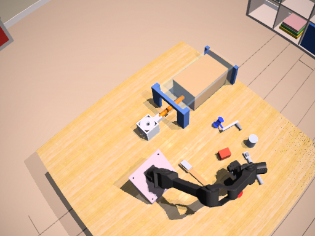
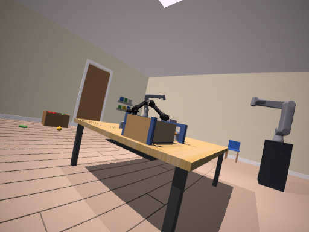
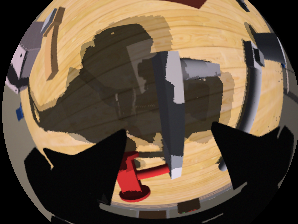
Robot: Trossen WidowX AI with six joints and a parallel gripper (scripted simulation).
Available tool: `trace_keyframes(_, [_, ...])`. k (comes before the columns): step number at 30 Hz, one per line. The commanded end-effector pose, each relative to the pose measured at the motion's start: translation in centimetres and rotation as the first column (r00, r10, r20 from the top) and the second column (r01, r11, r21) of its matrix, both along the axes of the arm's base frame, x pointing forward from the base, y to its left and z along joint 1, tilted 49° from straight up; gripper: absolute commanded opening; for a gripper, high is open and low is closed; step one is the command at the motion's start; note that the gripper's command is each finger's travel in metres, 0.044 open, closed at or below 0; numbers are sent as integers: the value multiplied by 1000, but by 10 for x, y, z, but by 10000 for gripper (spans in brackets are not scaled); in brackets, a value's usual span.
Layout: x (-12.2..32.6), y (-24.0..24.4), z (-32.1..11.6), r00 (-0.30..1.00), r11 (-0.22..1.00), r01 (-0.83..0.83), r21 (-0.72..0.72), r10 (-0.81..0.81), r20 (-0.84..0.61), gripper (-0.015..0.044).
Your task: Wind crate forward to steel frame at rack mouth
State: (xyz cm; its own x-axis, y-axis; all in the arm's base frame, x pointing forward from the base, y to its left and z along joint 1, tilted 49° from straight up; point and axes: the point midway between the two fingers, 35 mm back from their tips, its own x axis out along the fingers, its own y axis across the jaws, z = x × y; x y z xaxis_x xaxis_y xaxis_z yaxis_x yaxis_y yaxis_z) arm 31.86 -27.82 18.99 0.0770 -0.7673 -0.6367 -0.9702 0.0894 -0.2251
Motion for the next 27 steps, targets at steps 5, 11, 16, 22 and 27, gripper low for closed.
trace_keyframes(5, [0, 0, -1, 1000, 1000, -1, 1, 1, -2, 420])
trace_keyframes(11, [0, 0, -1, 1000, 1000, -1, 1, 1, -2, 380])
trace_keyframes(16, [0, 0, -1, 1000, 1000, -1, 1, 1, -2, 347])
trace_keyframes(22, [0, 0, -1, 1000, 1000, -1, 1, 1, -2, 307])
trace_keyframes(27, [0, 0, -1, 1000, 1000, -1, 1, 1, -2, 273])
